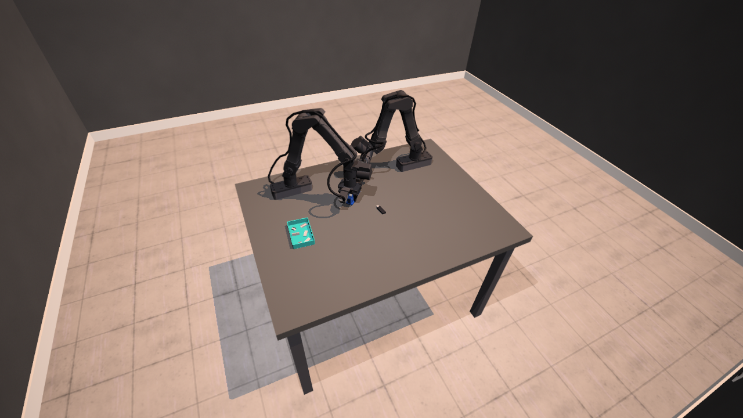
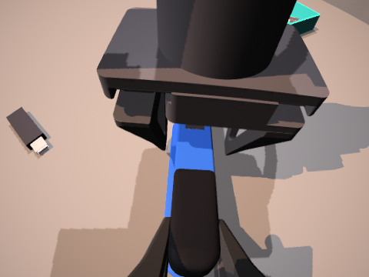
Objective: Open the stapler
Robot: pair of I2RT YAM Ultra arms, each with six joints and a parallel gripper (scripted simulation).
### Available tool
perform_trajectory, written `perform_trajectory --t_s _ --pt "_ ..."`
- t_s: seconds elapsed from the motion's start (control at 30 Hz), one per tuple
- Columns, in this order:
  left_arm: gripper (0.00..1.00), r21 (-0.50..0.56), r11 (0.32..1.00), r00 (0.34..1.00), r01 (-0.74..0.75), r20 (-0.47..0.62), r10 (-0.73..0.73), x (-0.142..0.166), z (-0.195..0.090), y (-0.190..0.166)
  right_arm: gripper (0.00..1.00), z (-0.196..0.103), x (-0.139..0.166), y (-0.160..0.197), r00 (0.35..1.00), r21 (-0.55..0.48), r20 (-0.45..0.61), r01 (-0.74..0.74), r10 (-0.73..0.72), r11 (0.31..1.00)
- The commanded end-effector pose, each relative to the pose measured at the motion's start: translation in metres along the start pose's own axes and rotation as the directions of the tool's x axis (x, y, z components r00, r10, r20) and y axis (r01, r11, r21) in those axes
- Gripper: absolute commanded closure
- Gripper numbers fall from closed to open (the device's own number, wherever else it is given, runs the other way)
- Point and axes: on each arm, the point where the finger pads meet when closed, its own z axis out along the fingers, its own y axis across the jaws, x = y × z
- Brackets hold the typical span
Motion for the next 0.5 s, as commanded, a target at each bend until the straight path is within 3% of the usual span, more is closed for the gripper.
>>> perform_trajectory --t_s 0.0,0.37,0.47 --pt "0.83 -0.008 1.000 1.000 0.006 0.003 -0.006 -0.005 0.001 0.001 0.44 -0.020 0.000 0.007 1.000 -0.048 0.002 -0.003 0.003 0.999" --pt "0.83 -0.008 1.000 1.000 0.006 0.003 -0.006 -0.005 0.001 0.001 0.44 -0.047 -0.003 0.018 1.000 -0.055 0.003 0.000 0.001 0.998" --pt "0.83 -0.008 1.000 1.000 0.006 0.003 -0.006 -0.005 0.001 0.001 0.44 -0.071 -0.004 0.020 1.000 -0.055 0.003 -0.003 0.003 0.998"
